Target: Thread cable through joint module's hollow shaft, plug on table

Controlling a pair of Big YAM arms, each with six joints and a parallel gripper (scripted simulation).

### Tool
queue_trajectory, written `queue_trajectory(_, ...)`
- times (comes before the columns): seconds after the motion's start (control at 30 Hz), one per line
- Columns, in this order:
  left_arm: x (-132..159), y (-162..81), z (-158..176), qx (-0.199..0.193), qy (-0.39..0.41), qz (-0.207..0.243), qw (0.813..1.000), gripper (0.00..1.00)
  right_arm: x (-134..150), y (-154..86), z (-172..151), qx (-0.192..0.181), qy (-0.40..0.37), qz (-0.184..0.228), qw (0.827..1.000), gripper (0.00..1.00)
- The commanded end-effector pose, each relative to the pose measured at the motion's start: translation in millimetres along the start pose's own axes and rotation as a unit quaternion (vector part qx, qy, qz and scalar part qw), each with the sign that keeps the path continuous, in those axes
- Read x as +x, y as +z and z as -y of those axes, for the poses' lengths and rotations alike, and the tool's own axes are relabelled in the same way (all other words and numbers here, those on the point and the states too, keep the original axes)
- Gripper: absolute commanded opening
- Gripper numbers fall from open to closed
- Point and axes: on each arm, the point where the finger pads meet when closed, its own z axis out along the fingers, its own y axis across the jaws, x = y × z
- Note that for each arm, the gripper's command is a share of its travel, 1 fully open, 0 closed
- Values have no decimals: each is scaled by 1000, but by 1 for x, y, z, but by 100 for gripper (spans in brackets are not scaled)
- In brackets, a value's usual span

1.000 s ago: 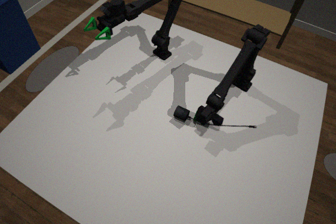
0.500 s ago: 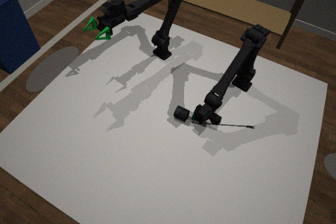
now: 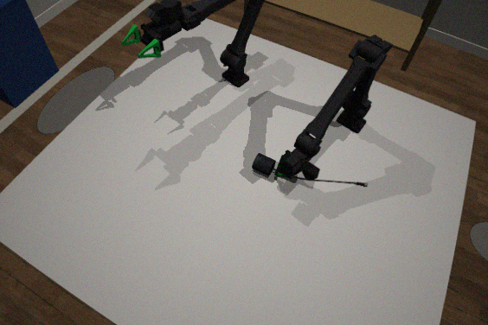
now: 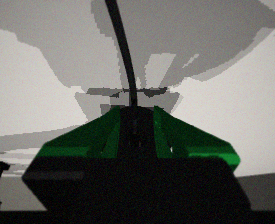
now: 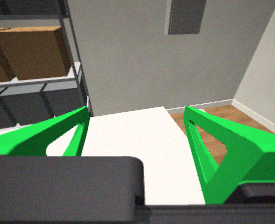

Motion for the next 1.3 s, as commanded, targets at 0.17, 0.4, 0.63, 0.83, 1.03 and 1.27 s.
queue_trajectory(0.17,13,-6,14,10,1,-4,1000,32,-10,1,-5,-5,5,7,1000,96)
queue_trajectory(0.4,10,-4,9,6,0,-2,1000,32,-10,1,-5,-5,5,7,1000,96)
queue_trajectory(0.63,19,-52,26,33,16,-14,999,32,-10,1,-5,-5,5,7,1000,96)
queue_trajectory(0.83,18,-69,24,33,16,-14,999,32,-10,1,-5,-5,5,7,1000,96)
queue_trajectory(1.03,5,-38,3,-7,10,1,1000,32,-10,1,-5,-5,5,7,1000,96)
queue_trajectory(1.27,8,-54,10,21,15,-7,1000,32,-10,1,-5,-5,5,7,1000,96)
